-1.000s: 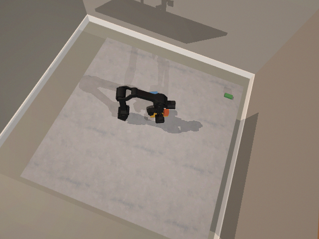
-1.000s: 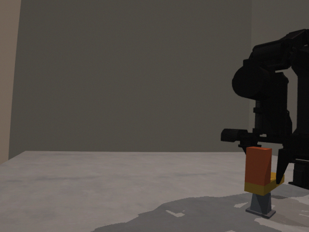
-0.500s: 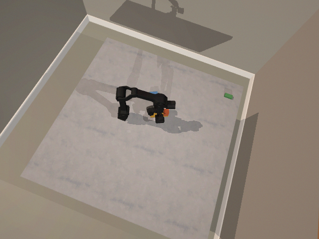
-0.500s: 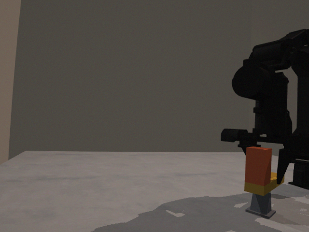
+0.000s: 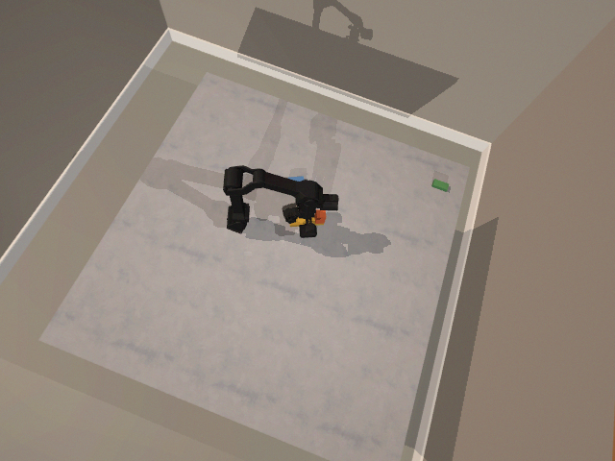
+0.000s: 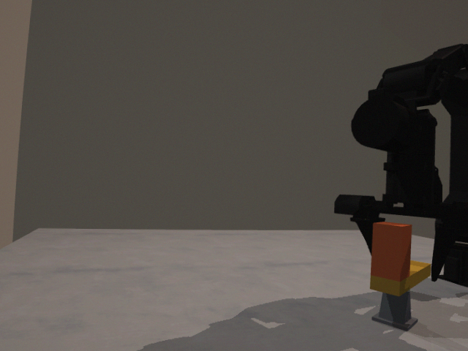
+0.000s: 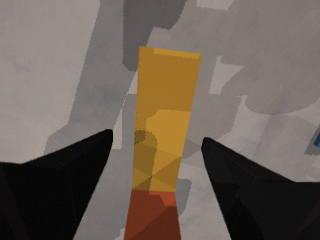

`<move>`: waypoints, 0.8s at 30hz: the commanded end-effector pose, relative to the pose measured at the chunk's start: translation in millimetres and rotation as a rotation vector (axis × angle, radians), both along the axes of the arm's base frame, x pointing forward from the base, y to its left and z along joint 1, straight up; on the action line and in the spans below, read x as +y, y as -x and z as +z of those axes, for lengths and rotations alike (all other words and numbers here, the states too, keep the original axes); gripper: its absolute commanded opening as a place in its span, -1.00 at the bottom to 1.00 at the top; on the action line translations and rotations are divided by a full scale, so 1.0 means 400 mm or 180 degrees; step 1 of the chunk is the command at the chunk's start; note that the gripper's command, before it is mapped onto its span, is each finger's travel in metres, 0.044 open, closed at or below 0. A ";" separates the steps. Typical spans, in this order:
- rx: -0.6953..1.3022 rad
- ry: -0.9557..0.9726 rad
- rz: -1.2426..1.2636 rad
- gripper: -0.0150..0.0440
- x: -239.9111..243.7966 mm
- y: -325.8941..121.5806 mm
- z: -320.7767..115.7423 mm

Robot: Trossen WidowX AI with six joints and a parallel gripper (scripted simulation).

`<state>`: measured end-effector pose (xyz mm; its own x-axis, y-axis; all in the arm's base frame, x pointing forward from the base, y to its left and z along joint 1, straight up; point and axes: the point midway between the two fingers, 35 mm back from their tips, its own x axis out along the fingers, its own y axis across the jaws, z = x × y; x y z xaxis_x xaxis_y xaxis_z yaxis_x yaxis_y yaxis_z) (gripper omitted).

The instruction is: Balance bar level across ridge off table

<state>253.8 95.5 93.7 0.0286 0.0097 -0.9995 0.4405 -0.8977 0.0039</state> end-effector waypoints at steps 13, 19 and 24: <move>0.0000 -0.0001 0.0000 1.00 -0.001 0.003 0.230; 0.0000 -0.0001 0.0000 1.00 -0.002 0.007 0.250; 0.0000 -0.0001 0.0000 1.00 -0.002 0.007 0.250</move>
<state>250.5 94.4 190.3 0.0252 0.0090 -0.9996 0.4407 -0.8977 0.0030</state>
